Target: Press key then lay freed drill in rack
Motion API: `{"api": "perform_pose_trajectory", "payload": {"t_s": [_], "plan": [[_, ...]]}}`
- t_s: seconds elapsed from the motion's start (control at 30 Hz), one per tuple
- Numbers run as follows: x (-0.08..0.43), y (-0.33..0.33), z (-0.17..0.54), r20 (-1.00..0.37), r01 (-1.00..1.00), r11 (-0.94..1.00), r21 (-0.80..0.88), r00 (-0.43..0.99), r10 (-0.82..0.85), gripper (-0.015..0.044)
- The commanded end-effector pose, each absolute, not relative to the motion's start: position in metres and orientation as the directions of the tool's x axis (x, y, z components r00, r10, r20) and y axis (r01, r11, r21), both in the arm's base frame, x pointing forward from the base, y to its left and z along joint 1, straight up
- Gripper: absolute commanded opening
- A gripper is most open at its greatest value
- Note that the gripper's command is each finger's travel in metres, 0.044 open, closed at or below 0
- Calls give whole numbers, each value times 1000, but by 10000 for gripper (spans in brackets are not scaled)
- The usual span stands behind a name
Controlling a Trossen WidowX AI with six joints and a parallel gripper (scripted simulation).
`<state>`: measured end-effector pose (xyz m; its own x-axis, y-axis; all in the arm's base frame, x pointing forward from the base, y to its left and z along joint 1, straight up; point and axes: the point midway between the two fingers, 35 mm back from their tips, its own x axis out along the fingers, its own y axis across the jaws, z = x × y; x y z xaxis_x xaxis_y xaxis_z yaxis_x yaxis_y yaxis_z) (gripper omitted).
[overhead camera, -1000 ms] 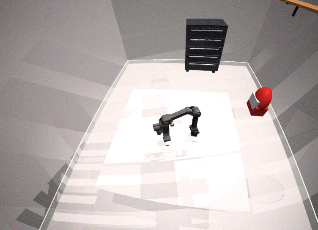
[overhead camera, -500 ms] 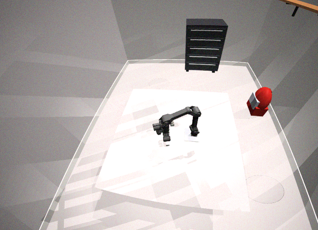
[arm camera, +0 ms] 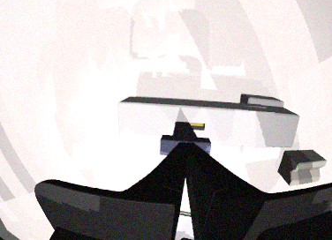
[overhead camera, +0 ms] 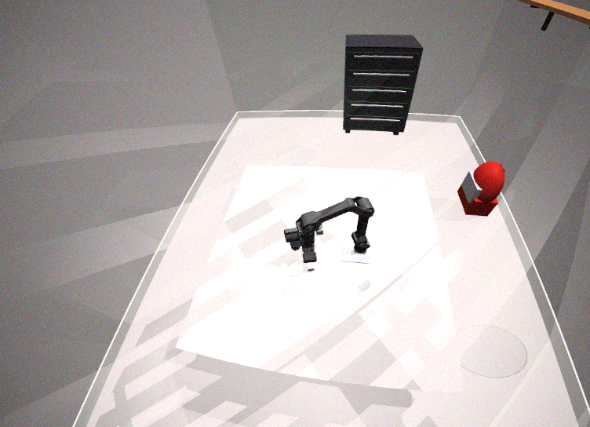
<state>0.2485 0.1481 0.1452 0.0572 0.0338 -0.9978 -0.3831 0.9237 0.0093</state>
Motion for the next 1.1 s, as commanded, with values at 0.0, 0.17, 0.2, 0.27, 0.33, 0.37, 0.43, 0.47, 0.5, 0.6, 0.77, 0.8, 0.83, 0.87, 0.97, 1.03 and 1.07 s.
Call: {"api": "perform_pose_trajectory", "payload": {"t_s": [0.0,0.17,0.2,0.27,0.33,0.37,0.43,0.47,0.5,0.6,0.77,0.8,0.83,0.87,0.97,1.03,1.07], "plan": [[244,144,133,-1000,-384,923,2,23,12,0],[243,144,130,-1000,-384,923,2,23,12,0],[243,144,130,-1000,-384,923,2,23,12,0],[243,144,129,-1000,-384,923,2,23,12,0],[243,144,129,-1000,-384,923,2,23,12,0],[243,144,128,-1000,-384,923,2,23,12,0],[243,144,127,-1000,-384,923,2,23,12,0],[243,144,127,-1000,-384,923,2,23,12,0],[243,144,127,-1000,-384,923,2,23,12,0],[243,143,125,-1000,-384,923,2,23,12,0],[243,143,123,-1000,-384,923,2,23,12,0],[243,143,123,-1000,-384,923,2,23,12,0],[243,143,123,-1000,-384,923,2,23,12,0],[243,143,122,-1000,-384,923,2,23,12,0],[243,143,120,-1000,-384,923,2,23,12,0],[243,143,119,-1000,-384,923,2,23,12,0],[243,143,119,-1000,-384,923,2,23,12,0]]}}
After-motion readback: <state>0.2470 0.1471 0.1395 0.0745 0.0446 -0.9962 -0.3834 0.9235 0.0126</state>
